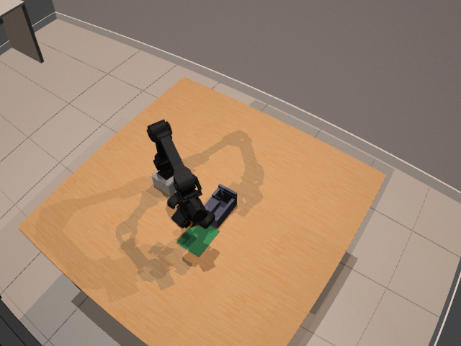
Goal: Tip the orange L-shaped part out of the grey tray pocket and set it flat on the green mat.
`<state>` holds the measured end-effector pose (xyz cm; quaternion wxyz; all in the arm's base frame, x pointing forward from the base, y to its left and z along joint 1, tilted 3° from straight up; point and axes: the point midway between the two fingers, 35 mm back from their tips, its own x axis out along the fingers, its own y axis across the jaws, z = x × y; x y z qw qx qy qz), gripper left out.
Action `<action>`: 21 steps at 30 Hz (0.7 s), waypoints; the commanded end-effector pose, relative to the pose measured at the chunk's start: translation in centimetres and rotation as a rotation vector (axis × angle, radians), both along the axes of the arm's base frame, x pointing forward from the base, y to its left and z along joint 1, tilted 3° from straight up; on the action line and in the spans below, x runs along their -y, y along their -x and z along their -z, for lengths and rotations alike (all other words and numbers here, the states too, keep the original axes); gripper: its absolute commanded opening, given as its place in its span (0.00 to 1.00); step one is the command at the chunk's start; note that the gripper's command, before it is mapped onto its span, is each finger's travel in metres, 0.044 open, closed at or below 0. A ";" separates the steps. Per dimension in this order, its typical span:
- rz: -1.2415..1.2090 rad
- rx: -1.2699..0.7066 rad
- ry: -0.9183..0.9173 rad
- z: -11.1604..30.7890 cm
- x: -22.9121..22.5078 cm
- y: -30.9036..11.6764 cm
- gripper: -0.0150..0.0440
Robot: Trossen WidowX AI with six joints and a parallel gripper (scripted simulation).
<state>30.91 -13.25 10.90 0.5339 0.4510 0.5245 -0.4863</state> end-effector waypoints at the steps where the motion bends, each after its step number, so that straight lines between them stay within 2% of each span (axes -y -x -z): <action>1: -0.005 0.003 0.004 0.1 0.2 -0.1 0.25; 21: -0.005 0.003 0.004 3.2 0.4 -0.1 0.25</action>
